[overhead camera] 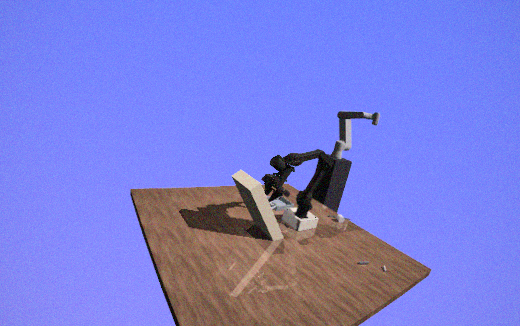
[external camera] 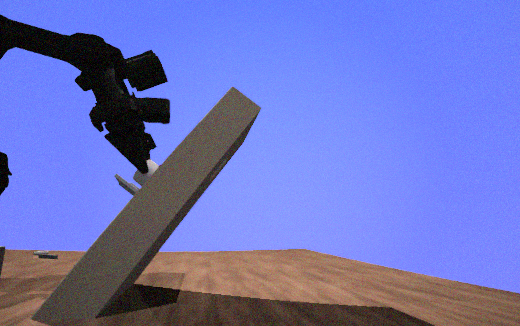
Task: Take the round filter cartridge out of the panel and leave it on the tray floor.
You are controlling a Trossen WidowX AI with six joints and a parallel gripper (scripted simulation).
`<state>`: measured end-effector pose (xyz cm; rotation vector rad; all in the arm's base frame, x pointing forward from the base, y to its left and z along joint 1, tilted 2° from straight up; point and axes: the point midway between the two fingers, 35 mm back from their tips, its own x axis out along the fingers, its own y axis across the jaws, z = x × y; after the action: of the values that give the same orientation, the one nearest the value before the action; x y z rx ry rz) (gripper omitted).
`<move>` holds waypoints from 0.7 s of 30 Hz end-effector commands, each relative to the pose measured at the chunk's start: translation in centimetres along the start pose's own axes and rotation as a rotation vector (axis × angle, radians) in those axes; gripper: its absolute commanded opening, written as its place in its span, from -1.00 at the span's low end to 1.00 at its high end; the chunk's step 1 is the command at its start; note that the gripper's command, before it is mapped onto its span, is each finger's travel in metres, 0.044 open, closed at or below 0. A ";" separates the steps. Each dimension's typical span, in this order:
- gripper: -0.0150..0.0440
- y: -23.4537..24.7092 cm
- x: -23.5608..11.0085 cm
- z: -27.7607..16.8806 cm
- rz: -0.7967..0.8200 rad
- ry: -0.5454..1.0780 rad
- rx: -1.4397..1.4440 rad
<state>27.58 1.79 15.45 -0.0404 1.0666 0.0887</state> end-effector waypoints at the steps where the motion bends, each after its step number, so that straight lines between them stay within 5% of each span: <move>1: -0.49 0.0 -0.6 1.3 -0.001 -0.017 0.000; 21: -0.49 0.0 -9.7 1.6 -0.001 -0.013 0.000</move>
<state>24.98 1.40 23.41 -0.0400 1.0634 0.0821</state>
